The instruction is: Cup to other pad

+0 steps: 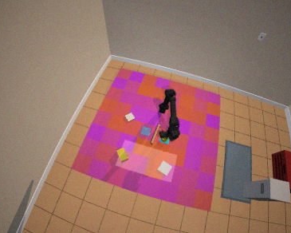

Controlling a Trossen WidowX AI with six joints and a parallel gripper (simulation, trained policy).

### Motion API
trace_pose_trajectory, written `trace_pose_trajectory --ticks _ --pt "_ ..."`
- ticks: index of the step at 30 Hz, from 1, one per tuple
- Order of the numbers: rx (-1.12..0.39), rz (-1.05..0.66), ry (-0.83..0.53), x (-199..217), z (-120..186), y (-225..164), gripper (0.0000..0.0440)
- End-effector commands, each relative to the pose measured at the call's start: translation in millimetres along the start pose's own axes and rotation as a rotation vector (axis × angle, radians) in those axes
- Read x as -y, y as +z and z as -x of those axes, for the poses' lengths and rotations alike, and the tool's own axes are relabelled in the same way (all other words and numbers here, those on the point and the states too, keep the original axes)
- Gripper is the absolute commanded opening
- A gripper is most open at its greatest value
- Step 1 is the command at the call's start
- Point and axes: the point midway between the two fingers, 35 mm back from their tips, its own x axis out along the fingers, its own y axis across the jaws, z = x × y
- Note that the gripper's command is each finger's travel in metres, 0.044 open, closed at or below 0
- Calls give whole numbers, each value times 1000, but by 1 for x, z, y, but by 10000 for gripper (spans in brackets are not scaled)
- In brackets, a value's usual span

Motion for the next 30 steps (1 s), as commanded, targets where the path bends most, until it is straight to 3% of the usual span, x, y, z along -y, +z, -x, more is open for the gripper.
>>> trace_pose_trajectory --ticks 1,21,24,30 --pt "35 -7 11 0 7 3 147" --pt "148 -62 61 -1 57 -2 231" --pt "174 -71 61 1 67 0 267" --pt "213 -100 57 8 85 5 407"
